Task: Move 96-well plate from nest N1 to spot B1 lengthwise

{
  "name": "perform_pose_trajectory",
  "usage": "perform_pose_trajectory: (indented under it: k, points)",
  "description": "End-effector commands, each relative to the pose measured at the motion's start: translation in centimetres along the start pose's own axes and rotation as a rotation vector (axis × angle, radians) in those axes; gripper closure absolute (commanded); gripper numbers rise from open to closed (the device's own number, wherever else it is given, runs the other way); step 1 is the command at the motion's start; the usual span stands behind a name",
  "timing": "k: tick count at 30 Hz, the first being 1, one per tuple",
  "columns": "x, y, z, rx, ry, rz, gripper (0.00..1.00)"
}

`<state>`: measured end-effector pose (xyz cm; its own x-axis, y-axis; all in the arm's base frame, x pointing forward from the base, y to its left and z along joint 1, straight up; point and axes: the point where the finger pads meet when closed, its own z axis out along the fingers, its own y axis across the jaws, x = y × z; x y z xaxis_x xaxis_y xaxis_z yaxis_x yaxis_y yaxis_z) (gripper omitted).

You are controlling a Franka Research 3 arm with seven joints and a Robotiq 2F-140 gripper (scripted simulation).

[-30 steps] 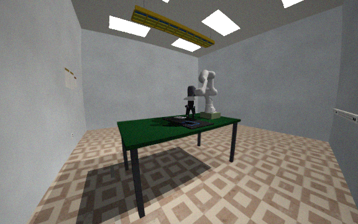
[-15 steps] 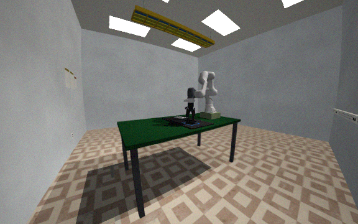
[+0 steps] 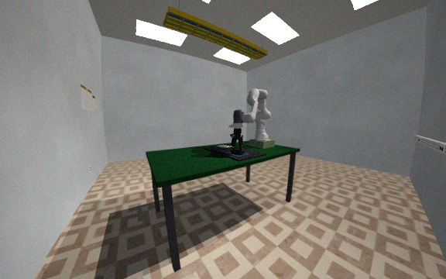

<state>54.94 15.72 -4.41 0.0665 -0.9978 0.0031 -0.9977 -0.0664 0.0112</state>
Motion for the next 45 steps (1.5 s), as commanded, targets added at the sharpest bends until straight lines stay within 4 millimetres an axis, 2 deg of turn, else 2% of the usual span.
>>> perform_pose_trajectory:
  k: [1,45]
  points:
    - [-0.02,-0.22,-0.06,0.005,-0.002,-0.003,0.4]
    - [0.08,0.0,0.52,0.005,-0.002,-0.003,0.4]
